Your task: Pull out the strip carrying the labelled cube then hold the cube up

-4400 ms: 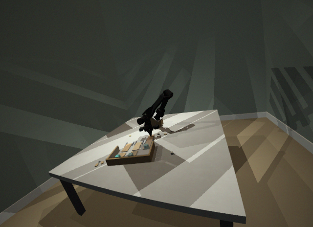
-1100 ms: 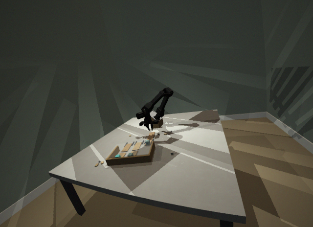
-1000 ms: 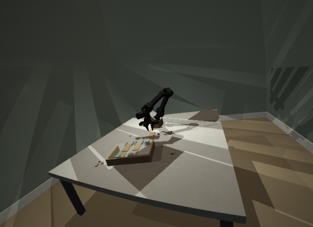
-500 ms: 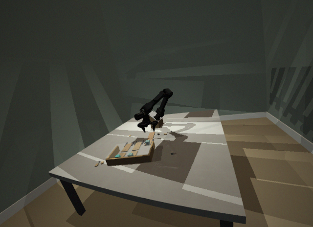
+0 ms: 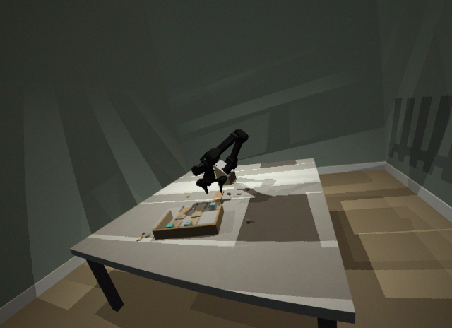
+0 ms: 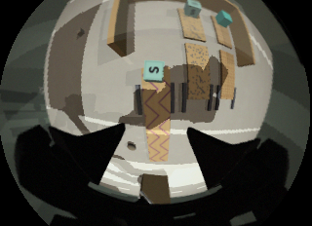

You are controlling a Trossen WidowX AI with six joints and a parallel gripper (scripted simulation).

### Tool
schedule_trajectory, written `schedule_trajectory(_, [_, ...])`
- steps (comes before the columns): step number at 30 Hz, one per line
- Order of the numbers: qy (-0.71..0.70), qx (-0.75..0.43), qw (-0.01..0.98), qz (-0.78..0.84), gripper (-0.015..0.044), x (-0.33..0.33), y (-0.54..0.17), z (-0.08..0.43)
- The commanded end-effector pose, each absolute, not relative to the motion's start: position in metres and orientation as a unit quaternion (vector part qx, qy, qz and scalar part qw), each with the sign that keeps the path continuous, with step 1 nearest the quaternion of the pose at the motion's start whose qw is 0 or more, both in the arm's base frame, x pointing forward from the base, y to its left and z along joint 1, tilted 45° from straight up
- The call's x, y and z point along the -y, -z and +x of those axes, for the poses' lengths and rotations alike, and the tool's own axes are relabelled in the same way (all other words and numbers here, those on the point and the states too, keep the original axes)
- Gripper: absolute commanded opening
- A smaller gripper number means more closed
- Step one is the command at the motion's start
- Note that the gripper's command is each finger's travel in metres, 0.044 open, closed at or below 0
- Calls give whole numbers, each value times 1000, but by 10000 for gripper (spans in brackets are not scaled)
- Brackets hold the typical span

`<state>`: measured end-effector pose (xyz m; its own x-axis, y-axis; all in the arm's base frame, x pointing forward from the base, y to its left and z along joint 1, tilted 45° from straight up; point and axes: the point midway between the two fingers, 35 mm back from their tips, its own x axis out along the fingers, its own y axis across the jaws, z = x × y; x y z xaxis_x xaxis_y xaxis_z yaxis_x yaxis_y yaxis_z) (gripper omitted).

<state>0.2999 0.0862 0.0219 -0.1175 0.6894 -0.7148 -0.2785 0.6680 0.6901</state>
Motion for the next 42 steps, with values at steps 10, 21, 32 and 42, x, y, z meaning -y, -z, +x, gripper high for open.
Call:
schedule_trajectory(10, [-375, -648, 643, 164, 440, -101, -34, 343])
schedule_trajectory(21, [-375, -647, 643, 164, 440, -112, -41, 374])
schedule_trajectory(32, [-375, -647, 643, 163, 250, -123, -30, 373])
schedule_trajectory(42, [-375, -647, 643, 164, 250, -134, -19, 372])
